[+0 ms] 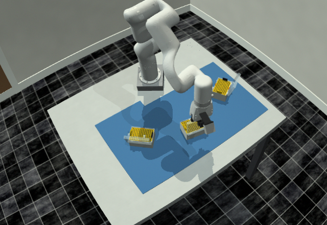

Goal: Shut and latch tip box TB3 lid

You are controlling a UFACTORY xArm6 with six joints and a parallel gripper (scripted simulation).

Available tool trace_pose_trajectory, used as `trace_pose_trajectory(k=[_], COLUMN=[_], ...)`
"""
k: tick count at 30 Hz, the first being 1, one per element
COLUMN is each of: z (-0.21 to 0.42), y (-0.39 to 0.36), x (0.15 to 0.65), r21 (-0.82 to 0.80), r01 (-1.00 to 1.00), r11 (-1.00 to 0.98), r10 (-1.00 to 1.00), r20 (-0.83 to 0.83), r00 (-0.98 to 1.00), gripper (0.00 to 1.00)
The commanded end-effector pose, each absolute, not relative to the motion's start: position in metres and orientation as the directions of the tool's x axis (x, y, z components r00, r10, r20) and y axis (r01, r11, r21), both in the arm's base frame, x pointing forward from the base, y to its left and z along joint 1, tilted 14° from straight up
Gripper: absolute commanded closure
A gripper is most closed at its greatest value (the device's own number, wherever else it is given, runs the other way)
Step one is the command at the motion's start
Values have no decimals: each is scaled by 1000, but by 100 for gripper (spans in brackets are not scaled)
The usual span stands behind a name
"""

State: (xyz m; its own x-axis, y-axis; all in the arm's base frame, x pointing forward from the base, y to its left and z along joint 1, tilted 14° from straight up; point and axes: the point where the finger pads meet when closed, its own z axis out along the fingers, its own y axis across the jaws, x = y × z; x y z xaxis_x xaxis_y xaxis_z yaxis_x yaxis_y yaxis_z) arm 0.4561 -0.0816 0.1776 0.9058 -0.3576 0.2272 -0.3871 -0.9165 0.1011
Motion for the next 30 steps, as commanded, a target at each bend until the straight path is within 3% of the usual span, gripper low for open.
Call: trace_pose_trajectory(k=[1, 30], z=[179, 177], y=[-79, -71], x=[452, 431], r21=[100, 100], r01=[-387, -387], r11=[-917, -917], r10=[-357, -357], r20=[231, 231], r00=[905, 905], gripper=[100, 100])
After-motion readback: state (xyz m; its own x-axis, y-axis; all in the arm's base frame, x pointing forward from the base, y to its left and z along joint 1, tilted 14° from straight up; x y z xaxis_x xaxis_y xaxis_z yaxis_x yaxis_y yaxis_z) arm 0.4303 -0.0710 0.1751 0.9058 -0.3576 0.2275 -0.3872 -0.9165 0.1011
